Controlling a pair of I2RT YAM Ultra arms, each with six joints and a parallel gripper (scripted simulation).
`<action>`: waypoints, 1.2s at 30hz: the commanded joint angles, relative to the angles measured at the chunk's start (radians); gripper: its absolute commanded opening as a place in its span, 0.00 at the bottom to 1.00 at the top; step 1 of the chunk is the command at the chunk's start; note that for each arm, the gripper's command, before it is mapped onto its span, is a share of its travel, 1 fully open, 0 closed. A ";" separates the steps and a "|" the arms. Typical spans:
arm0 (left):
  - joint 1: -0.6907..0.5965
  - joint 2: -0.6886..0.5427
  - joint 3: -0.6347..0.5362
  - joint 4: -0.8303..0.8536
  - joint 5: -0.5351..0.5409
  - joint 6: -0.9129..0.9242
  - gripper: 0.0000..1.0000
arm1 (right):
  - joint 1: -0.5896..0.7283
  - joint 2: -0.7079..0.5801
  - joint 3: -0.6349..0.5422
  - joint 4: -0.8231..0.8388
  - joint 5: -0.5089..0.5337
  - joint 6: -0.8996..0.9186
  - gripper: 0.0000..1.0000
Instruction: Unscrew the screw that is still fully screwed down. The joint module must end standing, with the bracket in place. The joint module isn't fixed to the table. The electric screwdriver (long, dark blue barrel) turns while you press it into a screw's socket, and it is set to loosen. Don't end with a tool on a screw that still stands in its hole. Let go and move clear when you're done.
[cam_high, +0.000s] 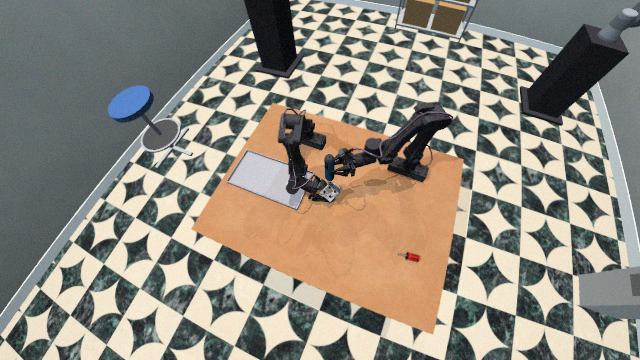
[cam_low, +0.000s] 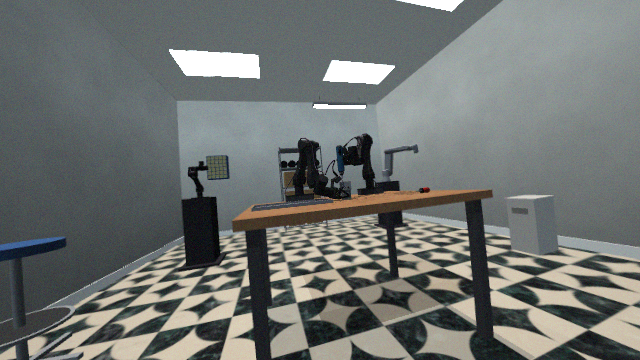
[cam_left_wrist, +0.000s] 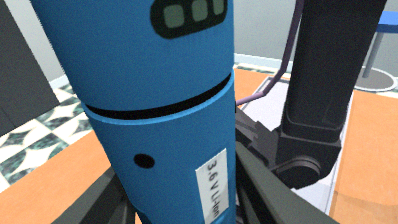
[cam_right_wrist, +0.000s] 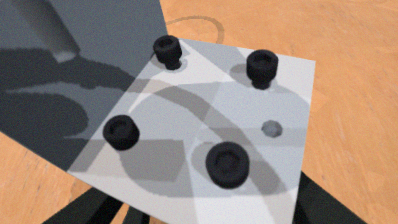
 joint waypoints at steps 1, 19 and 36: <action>0.004 -0.035 0.037 0.085 0.008 0.000 0.42 | 0.001 -0.010 0.009 -0.002 -0.007 0.001 0.59; -0.003 -0.036 0.038 0.085 0.008 0.001 0.42 | 0.001 -0.010 0.009 -0.002 -0.007 0.001 0.59; -0.011 0.007 0.036 0.092 -0.003 0.000 0.42 | 0.001 -0.010 0.009 -0.002 -0.007 0.001 0.59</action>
